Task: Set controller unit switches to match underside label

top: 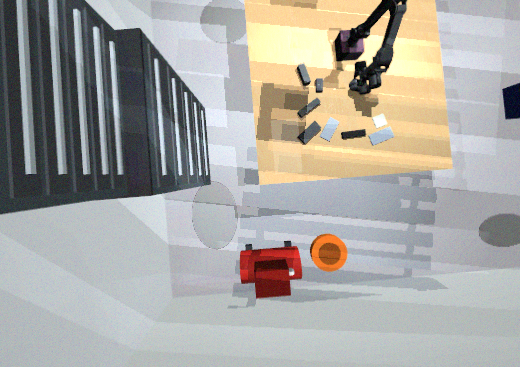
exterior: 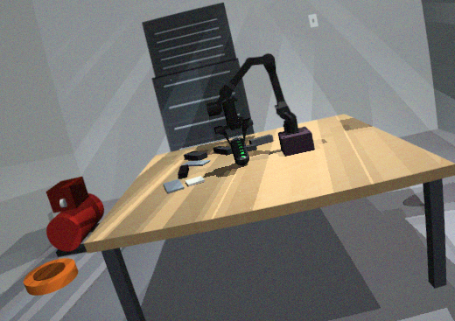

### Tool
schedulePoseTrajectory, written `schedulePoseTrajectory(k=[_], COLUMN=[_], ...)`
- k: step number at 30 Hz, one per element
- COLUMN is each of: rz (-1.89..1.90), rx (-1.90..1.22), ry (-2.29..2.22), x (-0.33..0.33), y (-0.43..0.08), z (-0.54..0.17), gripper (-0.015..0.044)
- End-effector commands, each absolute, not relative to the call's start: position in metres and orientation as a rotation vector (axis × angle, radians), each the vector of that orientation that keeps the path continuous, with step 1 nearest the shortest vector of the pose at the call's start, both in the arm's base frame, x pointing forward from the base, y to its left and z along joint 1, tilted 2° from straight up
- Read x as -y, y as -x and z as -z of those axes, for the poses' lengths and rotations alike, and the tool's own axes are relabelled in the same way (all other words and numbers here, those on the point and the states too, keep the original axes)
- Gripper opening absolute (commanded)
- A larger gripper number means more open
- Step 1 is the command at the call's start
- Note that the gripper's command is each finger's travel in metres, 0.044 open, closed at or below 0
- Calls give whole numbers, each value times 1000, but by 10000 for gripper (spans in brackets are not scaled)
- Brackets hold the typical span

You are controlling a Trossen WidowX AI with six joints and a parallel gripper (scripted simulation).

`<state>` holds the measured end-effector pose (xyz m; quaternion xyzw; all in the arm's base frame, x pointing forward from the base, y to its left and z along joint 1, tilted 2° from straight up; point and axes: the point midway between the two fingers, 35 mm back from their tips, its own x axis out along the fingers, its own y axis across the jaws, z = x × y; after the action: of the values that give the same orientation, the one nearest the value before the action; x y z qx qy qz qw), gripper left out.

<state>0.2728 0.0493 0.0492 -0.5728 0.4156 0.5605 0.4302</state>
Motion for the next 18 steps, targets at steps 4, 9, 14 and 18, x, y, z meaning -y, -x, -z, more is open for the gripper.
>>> schedulePoseTrajectory(k=[4,9,14,18], rz=[-1387,-1382,-1377,-1373], rx=[-1038,-1042,-1048,-1052], ry=[1440,1446,1454,1459], x=[-54,-57,-61,-62], y=[-272,-271,-269,-268], z=[-54,-56,-57,-58], gripper=[336,336,336,336])
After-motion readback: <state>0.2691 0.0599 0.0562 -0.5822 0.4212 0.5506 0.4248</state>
